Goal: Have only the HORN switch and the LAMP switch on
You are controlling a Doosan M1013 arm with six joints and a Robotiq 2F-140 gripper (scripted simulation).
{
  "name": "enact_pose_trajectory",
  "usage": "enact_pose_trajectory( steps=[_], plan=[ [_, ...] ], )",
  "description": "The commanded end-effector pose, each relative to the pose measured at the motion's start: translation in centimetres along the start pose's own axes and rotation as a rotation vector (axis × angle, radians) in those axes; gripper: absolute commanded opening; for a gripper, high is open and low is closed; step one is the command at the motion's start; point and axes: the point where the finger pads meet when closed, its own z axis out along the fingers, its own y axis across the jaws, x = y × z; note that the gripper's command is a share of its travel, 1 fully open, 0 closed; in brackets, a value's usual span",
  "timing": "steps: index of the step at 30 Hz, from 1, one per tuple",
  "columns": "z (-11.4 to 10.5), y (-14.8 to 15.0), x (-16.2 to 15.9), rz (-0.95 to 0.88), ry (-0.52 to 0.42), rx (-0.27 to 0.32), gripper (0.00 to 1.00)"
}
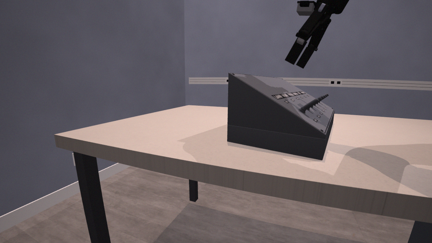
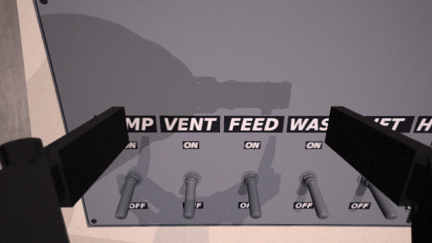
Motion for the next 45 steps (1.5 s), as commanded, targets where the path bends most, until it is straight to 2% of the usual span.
enact_pose_trajectory(
  steps=[1, 12, 45],
  plan=[
    [-0.2, 1.5, 0.0, 0.006, 0.002, 0.006, 1.00],
    [-0.2, 4.3, 0.0, 0.006, 0.002, 0.006, 1.00],
    [-0.3, 4.5, 0.1, 0.008, 0.002, 0.005, 1.00]
  ],
)
